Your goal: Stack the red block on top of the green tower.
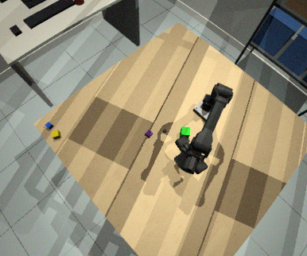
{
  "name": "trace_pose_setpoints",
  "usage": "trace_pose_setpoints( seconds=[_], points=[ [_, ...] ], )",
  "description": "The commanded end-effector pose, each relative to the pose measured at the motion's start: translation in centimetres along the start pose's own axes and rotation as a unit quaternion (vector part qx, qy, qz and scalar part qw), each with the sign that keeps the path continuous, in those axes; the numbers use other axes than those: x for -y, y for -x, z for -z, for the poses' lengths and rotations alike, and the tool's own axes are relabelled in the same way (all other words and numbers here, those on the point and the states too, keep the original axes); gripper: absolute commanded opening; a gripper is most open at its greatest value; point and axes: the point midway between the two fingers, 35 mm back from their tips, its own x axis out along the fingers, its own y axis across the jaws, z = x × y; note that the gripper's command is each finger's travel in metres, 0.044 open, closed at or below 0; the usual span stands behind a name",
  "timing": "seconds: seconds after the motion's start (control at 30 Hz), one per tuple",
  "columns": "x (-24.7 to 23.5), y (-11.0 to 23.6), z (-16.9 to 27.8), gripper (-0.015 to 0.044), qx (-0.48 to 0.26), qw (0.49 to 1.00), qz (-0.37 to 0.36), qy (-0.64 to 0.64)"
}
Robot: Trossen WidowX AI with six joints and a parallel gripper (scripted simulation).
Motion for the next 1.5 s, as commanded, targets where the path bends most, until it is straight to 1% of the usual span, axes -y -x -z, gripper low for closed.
trace_pose_setpoints(
  seconds=[0.0,0.17,0.2,0.37,0.9,1.47],
  points=[
    [0.0,1.8,-0.1,0.0,0.005,1.0,-0.001,0.002],
    [0.0,1.9,-0.1,0.0,0.005,1.0,-0.001,0.002],
    [0.0,1.4,0.0,0.0,0.003,1.0,-0.002,0.0],
    [0.3,1.9,0.1,0.0,0.005,1.0,-0.001,0.002],
    [7.0,2.6,3.6,0.0,0.004,1.0,0.002,0.002],
    [12.8,1.7,8.5,0.0,0.002,1.0,0.005,0.002]
  ],
)
